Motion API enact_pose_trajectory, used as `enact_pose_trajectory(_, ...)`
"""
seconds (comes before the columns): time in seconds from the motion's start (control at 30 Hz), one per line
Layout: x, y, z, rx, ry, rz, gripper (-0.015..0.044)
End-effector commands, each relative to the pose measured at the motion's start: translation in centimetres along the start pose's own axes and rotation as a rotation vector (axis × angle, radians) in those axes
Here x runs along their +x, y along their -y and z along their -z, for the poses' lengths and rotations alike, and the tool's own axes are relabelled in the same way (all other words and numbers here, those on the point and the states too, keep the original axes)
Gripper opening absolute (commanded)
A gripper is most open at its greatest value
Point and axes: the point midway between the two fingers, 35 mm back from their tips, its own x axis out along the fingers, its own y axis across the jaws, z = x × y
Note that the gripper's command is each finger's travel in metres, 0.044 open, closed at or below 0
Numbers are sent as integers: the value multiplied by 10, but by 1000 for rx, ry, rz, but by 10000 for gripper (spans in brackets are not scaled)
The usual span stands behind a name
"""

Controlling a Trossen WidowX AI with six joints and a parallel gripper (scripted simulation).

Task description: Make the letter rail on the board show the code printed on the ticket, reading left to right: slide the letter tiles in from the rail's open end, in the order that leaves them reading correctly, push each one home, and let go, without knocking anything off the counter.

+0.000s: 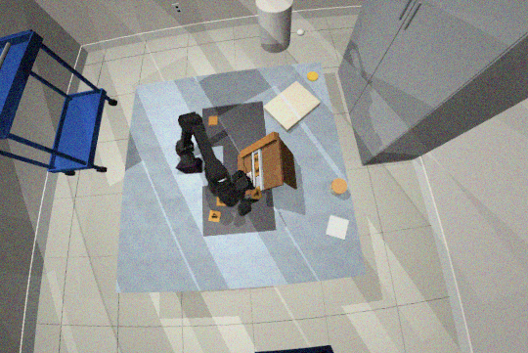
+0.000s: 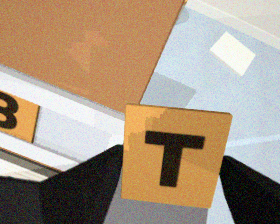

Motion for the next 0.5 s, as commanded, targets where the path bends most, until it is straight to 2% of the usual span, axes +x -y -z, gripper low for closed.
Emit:
enact_pose_trajectory(0.0, 1, 16, 18, 98, 26, -10, 0)
enact_pose_trajectory(0.33, 2, 49, 63, 305, 88, -30, 0)
enact_pose_trajectory(0.47, 2, 51, 66, 319, 93, -31, 0)
